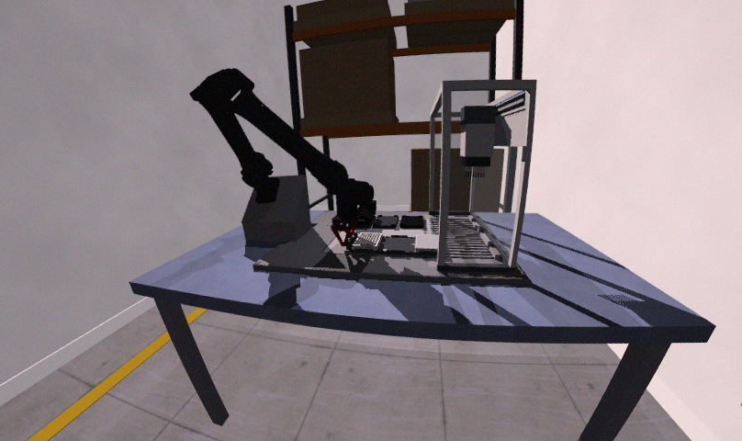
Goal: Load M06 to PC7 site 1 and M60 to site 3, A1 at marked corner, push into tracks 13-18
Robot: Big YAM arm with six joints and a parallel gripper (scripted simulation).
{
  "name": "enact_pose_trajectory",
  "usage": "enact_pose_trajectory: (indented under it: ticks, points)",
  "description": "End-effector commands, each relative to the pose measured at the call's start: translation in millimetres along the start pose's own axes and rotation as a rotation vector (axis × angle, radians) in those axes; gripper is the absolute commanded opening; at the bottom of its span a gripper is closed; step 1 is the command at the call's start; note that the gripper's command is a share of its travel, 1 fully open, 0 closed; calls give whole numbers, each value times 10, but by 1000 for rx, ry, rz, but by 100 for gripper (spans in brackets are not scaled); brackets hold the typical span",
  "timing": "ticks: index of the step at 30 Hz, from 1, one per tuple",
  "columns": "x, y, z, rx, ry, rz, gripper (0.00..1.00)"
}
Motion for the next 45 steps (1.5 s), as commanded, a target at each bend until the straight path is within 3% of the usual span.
enact_pose_trajectory:
  ticks: [1,7,9,24,26,41,45]
  points:
    - [-136,-66,255,8,-47,-13,80]
    - [-182,-115,305,21,-62,-20,80]
    - [-134,-64,315,8,-45,-13,80]
    - [-190,-129,458,13,-63,-20,80]
    - [-145,-81,467,0,-47,-13,80]
    - [-205,-152,609,7,-64,-20,80]
    - [-159,-107,642,-6,-50,-13,80]
Point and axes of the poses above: the point where the finger pads meet when closed, its own x axis out along the fingers, its own y axis across the jaws, z = x × y, the point moved 10 cm from there along -x, back along the fingers, and after that the axes turned 11 degrees about -x, right-handed, at the moved point
